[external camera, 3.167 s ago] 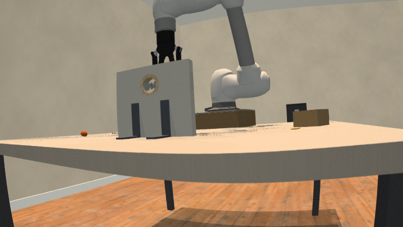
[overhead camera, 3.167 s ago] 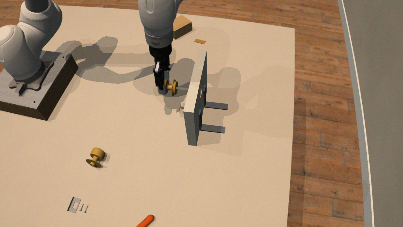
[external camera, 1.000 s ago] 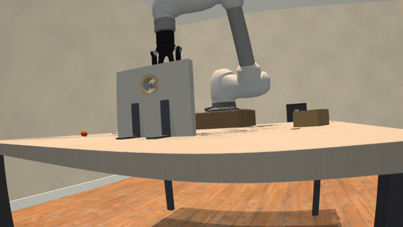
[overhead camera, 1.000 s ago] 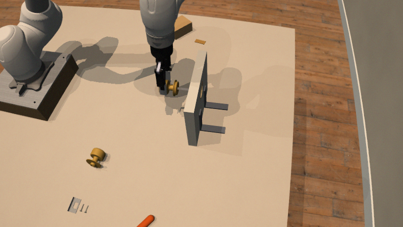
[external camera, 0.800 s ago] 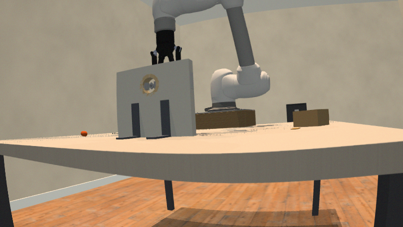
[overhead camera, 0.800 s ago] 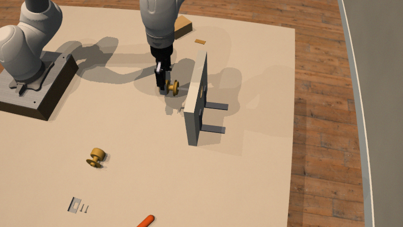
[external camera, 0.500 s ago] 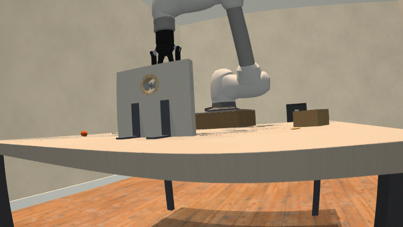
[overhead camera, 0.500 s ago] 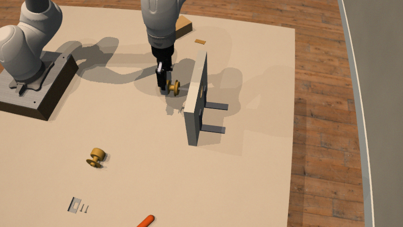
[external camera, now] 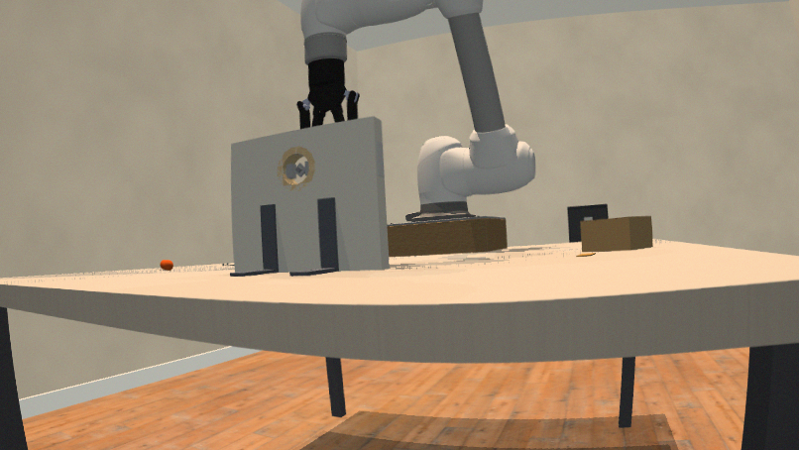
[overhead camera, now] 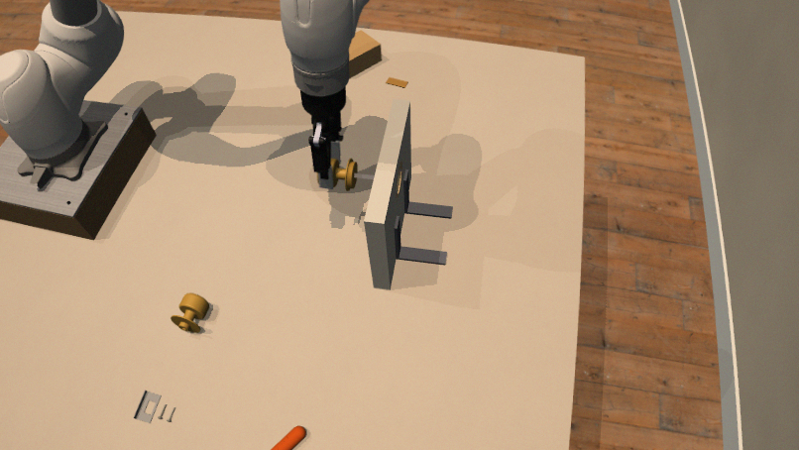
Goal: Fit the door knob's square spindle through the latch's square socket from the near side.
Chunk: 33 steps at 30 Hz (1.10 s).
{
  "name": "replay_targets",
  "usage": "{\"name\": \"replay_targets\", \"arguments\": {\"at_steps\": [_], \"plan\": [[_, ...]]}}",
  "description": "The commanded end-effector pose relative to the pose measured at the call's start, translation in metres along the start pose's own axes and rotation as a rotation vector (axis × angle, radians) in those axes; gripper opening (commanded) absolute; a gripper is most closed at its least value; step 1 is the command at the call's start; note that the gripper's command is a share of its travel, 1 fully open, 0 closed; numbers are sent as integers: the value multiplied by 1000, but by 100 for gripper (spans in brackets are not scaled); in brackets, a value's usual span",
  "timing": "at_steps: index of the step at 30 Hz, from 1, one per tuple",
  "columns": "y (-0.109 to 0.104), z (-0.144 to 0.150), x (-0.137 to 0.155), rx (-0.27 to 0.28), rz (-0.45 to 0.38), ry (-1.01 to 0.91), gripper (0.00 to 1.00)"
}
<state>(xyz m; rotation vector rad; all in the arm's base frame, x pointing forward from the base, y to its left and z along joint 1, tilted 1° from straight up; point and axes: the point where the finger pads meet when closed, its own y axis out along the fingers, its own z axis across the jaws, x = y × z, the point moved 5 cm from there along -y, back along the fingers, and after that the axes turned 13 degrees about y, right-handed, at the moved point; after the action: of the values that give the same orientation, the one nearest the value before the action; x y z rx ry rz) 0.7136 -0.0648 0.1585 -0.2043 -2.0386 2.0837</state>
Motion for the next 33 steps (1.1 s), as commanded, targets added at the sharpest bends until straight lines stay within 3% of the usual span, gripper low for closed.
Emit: {"name": "replay_targets", "arguments": {"at_steps": [1,33], "plan": [[0,0,0,0,0,0,42],[-1,-2,-7,0,0,0,42]]}}
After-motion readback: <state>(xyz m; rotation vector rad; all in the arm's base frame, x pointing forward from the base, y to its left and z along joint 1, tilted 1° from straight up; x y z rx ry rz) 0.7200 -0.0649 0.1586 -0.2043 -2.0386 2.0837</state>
